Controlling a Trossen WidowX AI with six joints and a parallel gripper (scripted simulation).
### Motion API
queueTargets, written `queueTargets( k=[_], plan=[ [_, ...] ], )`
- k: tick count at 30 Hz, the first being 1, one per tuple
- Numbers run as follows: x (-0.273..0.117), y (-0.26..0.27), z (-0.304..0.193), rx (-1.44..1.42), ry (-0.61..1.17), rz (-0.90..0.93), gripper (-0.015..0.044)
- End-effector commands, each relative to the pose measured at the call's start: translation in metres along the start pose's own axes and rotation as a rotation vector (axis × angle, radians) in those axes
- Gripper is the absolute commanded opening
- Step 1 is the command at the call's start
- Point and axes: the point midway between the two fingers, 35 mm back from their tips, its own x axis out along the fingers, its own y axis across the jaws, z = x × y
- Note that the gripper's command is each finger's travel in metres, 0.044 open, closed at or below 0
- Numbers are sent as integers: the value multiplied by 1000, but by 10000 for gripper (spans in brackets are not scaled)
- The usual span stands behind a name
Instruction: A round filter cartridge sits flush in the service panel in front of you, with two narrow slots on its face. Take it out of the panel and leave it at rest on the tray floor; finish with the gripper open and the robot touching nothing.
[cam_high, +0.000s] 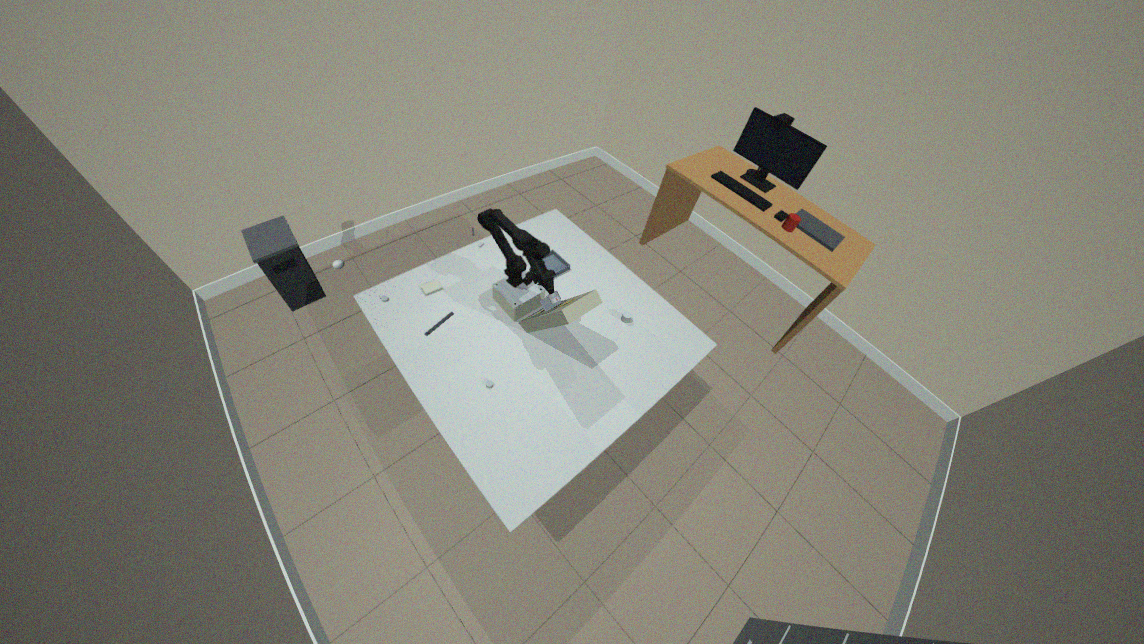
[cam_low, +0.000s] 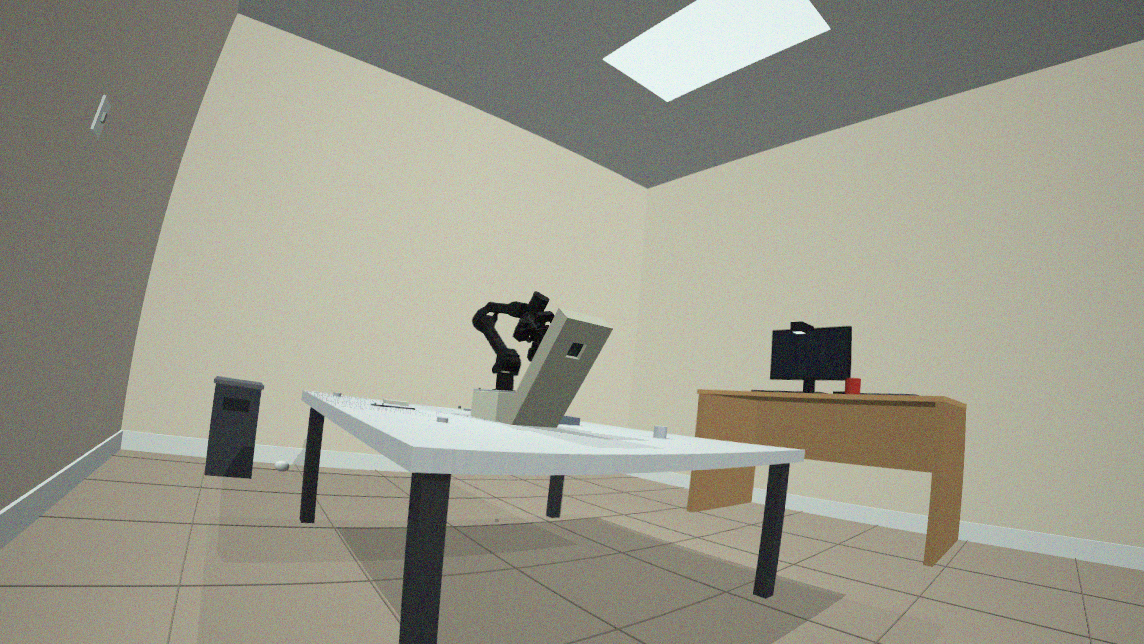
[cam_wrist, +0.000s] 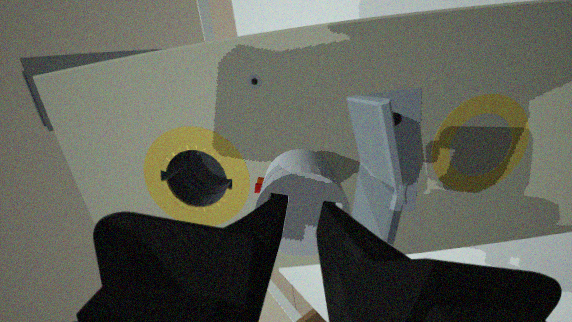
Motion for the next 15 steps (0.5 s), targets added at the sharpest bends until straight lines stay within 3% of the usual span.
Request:
queueTargets(
  k=[1, 15],
  plan=[
    [0, 2, -1, 0, 1, 4, 79],
    [-1, -1, 1, 7, 3, 19, 91]
  ],
)
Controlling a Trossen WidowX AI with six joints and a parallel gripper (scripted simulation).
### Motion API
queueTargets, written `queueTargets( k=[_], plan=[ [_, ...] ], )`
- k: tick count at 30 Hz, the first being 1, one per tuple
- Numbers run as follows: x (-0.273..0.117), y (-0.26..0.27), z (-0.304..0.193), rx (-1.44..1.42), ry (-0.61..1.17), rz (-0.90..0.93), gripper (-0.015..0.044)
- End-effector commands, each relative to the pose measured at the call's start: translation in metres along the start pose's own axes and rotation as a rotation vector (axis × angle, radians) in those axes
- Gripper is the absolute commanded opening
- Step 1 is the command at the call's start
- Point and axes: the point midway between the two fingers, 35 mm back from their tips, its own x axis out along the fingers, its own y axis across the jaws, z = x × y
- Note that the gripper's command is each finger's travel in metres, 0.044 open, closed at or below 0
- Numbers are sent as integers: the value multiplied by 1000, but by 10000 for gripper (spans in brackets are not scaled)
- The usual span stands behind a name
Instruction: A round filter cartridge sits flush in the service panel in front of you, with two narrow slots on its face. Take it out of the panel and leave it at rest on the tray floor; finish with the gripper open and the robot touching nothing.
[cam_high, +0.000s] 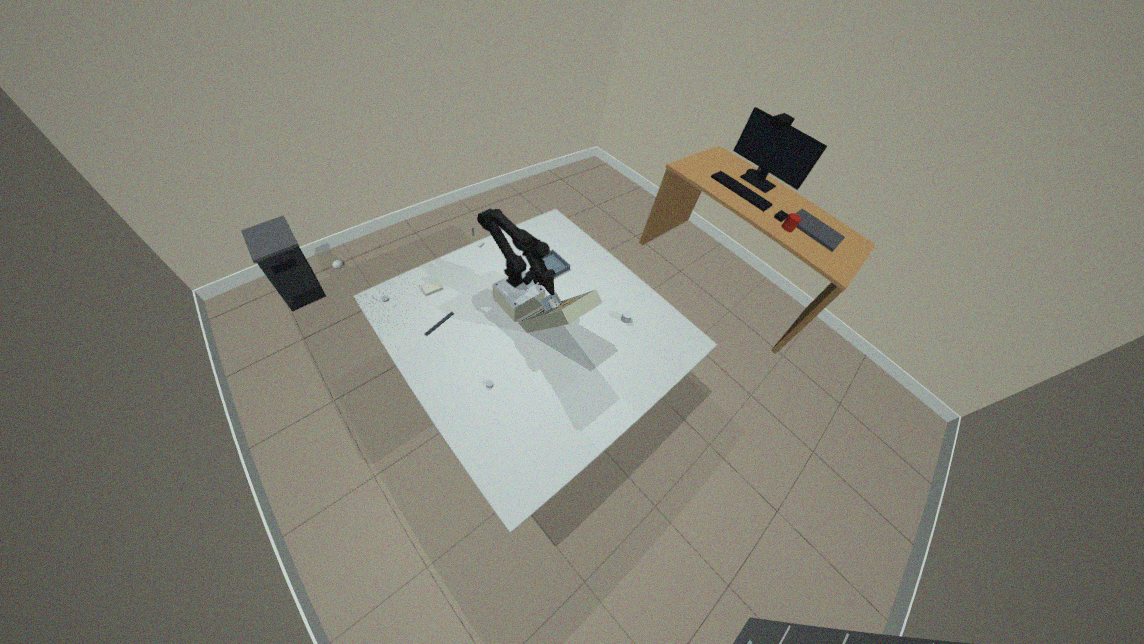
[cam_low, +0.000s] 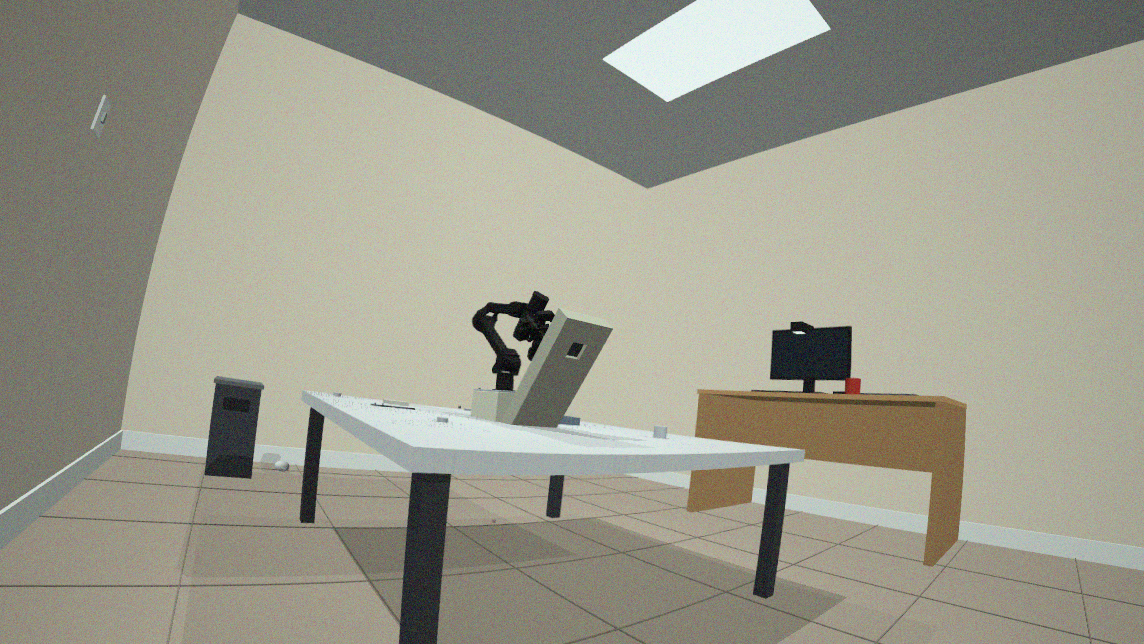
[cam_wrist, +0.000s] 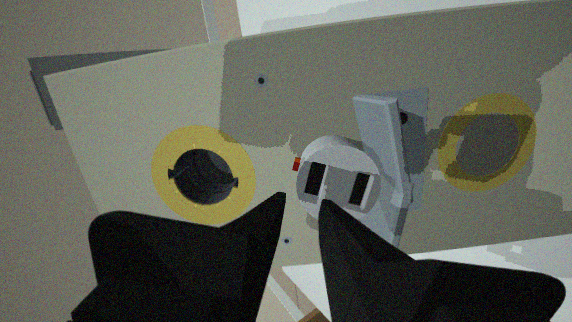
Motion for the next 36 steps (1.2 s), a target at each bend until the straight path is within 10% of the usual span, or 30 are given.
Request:
queueTargets(
  k=[1, 11, 22, 36],
  plan=[
    [-1, 3, 0, 6, 0, 8, 91],
    [-9, 70, -20, 6, 1, 11, 91],
    [-57, 125, -37, 4, 6, 28, 380],
    [-24, 51, -14, -1218, 89, -273, 305]
  ],
)
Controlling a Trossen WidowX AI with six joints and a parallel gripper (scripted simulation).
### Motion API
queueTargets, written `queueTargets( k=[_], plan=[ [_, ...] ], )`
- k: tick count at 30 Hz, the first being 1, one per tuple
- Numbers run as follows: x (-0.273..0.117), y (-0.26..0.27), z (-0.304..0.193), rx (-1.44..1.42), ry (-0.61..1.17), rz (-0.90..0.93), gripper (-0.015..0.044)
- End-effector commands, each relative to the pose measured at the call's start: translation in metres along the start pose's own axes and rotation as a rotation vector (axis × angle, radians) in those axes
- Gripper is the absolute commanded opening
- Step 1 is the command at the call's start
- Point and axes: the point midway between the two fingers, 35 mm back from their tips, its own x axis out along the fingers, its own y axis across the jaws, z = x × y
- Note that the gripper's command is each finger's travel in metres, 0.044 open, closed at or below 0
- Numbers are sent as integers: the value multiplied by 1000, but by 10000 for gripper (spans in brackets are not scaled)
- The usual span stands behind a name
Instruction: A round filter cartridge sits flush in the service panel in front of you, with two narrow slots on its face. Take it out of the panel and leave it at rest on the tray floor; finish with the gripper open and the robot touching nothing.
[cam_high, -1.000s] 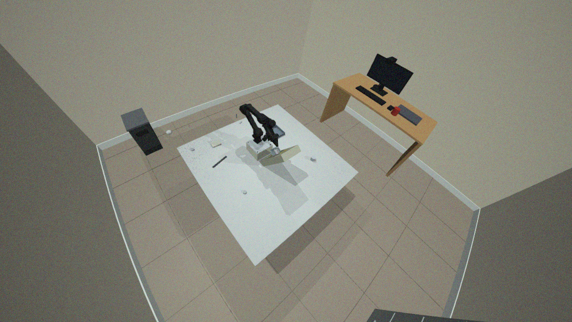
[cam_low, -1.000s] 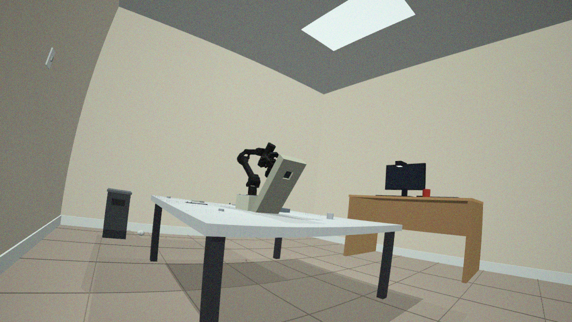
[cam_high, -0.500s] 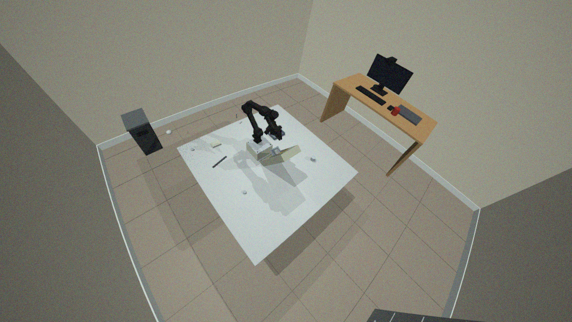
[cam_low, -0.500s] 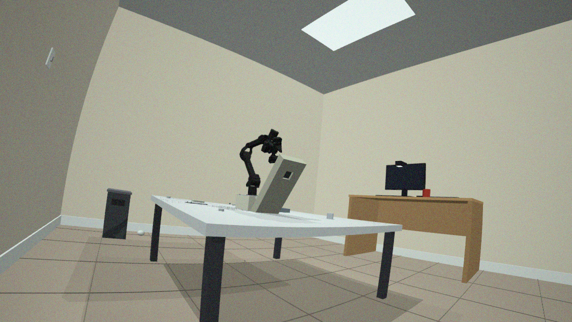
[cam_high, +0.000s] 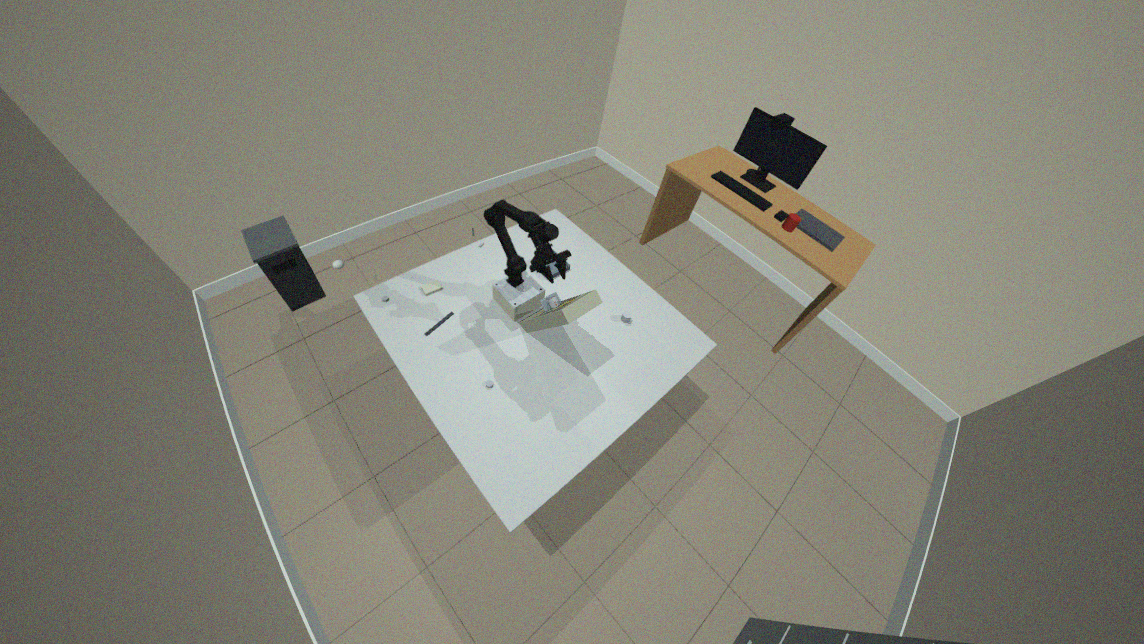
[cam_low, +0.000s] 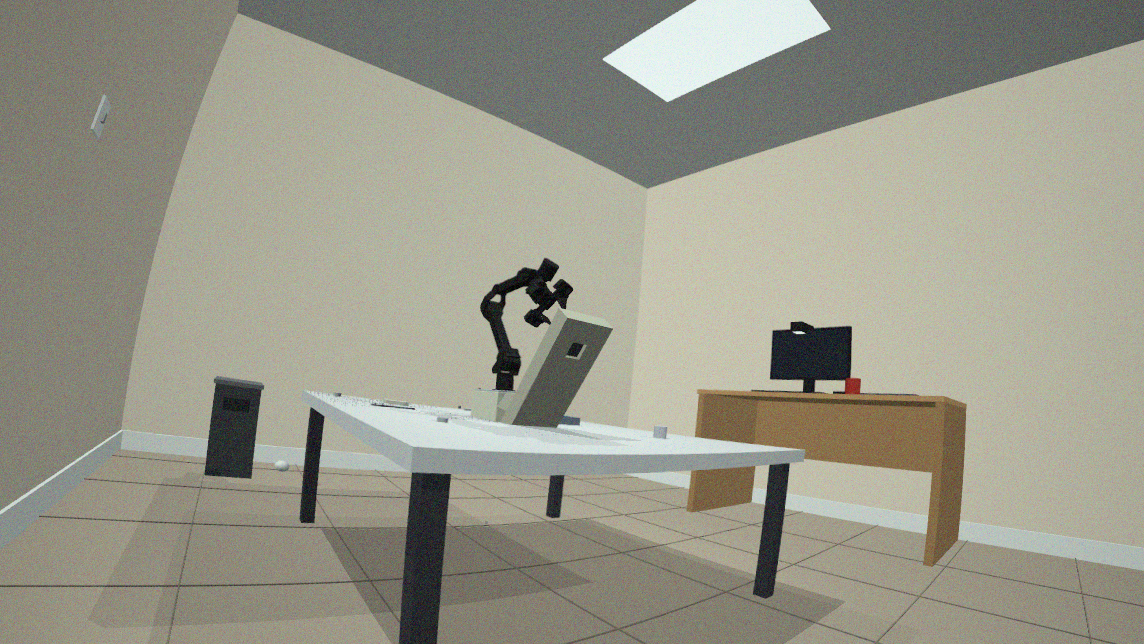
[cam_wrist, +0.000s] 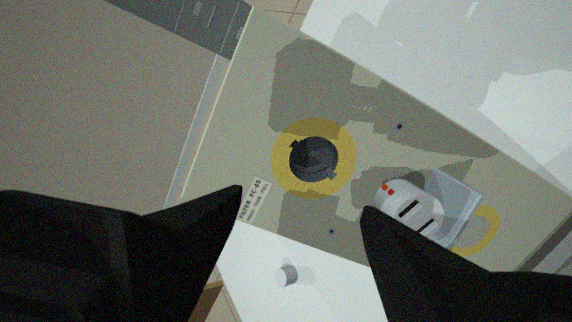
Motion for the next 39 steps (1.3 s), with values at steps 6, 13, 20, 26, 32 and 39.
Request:
queueTargets(
  k=[6, 13, 20, 26, 32, 39],
  plan=[
    [34, -74, -23, -1096, 249, -214, 305],
    [35, -82, -25, -1262, 297, -214, 305],
    [35, -82, -25, -1262, 297, -214, 305],
    [36, -82, -25, -1262, 297, -214, 305],
    [44, -84, -26, -1262, 297, -214, 305],
    [55, -87, -27, -1262, 296, -214, 305]
  ],
)
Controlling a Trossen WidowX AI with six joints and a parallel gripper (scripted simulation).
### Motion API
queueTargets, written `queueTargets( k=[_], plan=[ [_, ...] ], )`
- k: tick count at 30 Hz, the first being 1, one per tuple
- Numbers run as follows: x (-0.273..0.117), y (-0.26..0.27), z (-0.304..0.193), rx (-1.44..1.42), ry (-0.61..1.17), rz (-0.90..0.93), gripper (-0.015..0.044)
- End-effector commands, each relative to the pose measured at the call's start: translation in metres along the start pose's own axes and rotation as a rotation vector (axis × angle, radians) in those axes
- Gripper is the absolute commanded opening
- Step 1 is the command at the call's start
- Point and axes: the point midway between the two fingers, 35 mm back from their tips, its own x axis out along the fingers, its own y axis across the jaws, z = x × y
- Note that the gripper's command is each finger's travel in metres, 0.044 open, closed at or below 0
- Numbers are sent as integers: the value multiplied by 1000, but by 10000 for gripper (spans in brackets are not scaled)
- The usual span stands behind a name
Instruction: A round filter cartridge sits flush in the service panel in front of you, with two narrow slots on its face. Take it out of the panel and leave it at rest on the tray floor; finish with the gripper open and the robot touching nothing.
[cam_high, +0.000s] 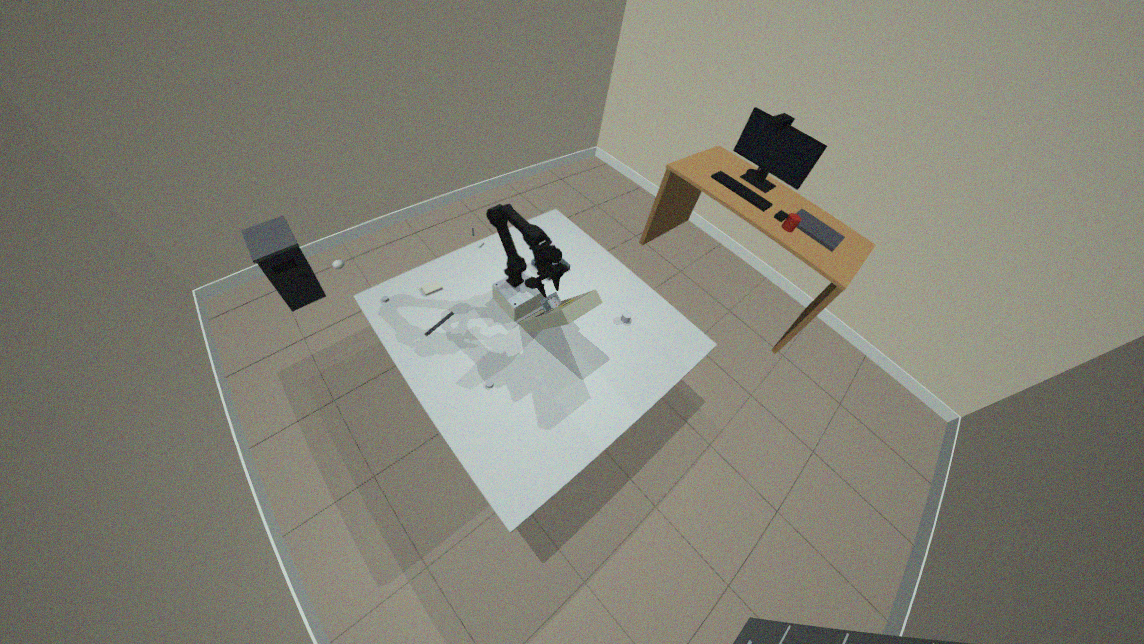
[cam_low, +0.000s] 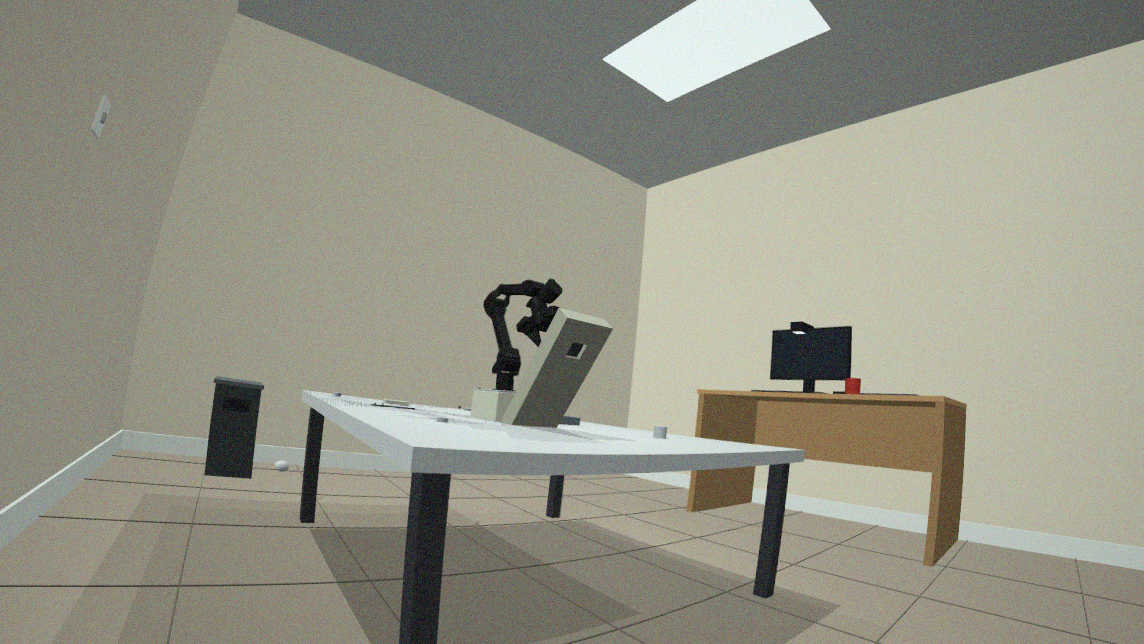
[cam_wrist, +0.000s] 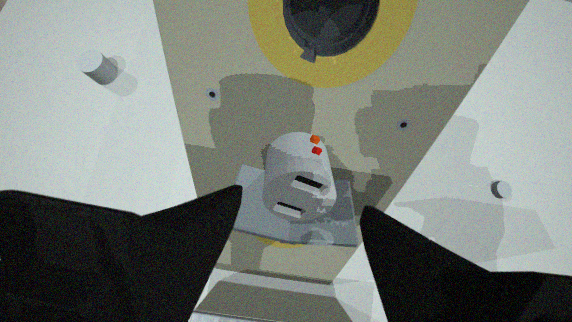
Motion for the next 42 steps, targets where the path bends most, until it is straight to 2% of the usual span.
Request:
queueTargets(
  k=[1, 18, 26, 28, 38, 42],
  plan=[
    [11, 1, -3, -7, 15, 3, 305],
    [38, 1, -4, -7, 14, 3, 305],
    [39, 1, -4, -7, 13, 3, 305],
    [35, 0, -2, -2, 5, 0, 252],
    [35, 0, -2, -2, 5, 0, 186],
    [35, 0, -2, -2, 5, 0, 81]
  ],
)
